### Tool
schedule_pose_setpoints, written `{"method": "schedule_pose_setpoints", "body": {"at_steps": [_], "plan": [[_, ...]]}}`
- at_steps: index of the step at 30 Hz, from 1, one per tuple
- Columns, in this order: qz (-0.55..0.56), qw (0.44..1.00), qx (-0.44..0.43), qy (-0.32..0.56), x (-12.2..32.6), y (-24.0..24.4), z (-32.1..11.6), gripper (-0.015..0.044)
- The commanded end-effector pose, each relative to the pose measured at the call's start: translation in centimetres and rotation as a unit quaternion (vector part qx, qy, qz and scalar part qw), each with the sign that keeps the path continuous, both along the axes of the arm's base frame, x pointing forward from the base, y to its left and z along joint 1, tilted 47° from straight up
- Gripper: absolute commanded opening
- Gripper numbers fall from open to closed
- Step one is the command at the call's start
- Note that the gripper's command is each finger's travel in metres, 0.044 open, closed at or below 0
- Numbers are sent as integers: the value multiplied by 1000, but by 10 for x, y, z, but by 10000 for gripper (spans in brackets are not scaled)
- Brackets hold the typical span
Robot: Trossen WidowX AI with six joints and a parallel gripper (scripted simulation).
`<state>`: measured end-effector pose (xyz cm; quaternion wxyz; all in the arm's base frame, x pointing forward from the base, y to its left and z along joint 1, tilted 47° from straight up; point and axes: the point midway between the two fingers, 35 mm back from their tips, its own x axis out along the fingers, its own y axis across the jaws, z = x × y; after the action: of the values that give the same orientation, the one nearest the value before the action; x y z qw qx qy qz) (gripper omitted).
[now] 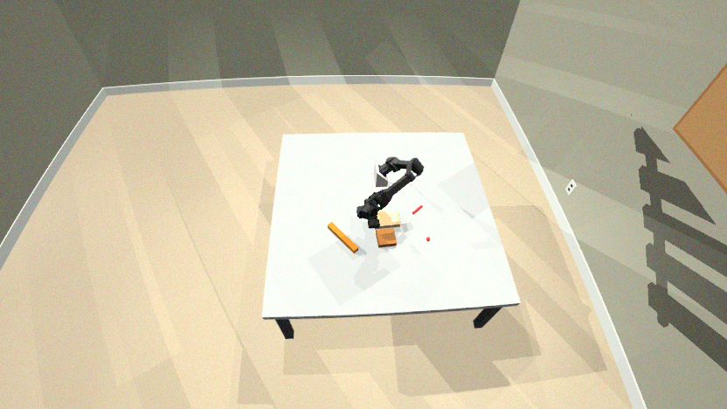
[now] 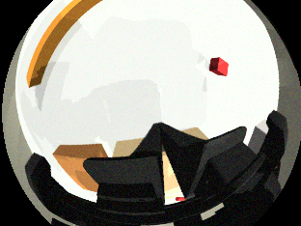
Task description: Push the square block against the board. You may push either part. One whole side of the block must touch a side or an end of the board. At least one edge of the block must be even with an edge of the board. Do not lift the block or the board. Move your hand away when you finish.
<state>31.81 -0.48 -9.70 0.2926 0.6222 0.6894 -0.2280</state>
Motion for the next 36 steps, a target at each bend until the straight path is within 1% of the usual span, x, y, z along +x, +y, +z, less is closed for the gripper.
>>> {"method": "schedule_pose_setpoints", "body": {"at_steps": [1, 36], "plan": [[-1, 1000, 2, 0, -1, 5, 5, 0], [-1, 1000, 1, -1, 5, -31, -33, 0]]}}
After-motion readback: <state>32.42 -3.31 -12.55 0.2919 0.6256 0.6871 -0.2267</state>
